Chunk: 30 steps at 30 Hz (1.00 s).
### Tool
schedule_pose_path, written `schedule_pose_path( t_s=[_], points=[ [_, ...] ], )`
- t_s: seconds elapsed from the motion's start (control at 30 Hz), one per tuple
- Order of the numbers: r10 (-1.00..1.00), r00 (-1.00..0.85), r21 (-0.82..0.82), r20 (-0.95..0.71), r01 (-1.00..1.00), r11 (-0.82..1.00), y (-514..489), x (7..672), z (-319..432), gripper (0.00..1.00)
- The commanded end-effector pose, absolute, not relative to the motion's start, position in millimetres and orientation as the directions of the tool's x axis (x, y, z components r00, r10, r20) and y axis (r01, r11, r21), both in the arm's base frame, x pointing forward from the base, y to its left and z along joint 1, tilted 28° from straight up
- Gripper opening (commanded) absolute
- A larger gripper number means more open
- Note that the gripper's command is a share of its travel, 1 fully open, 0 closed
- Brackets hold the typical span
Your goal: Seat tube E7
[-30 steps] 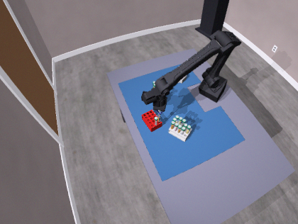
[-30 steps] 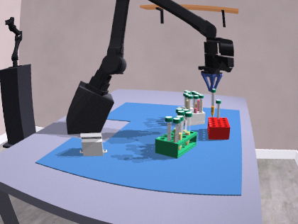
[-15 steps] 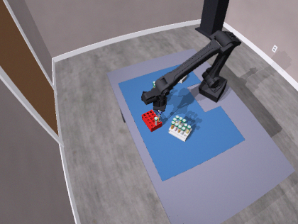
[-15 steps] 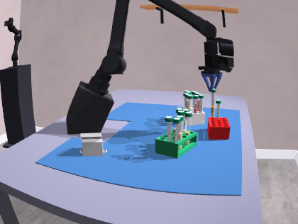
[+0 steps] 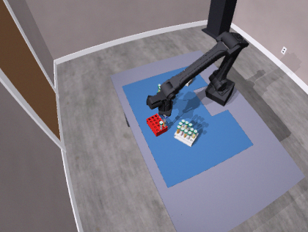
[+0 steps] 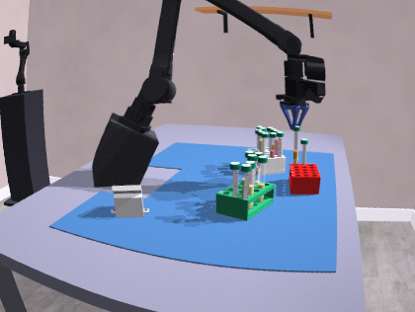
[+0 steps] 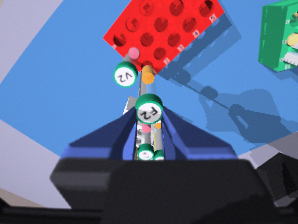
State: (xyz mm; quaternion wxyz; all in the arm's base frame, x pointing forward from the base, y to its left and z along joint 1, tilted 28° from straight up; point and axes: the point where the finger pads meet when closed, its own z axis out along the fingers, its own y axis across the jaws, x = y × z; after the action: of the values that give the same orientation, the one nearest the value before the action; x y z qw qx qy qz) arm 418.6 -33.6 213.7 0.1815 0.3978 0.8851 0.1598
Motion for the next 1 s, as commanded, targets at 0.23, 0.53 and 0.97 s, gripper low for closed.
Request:
schedule_pose_path(
  t_s=[0.23, 0.53, 0.97],
  points=[
    [0.762, -0.616, 0.431, -0.197, 0.644, 0.632, -27, 425, 205, 0.00],
    [0.762, -0.617, 0.431, -0.197, 0.643, 0.632, -26, 426, 202, 0.00],
    [0.762, -0.617, 0.432, -0.196, 0.643, 0.632, -25, 429, 198, 0.00]
  ],
)
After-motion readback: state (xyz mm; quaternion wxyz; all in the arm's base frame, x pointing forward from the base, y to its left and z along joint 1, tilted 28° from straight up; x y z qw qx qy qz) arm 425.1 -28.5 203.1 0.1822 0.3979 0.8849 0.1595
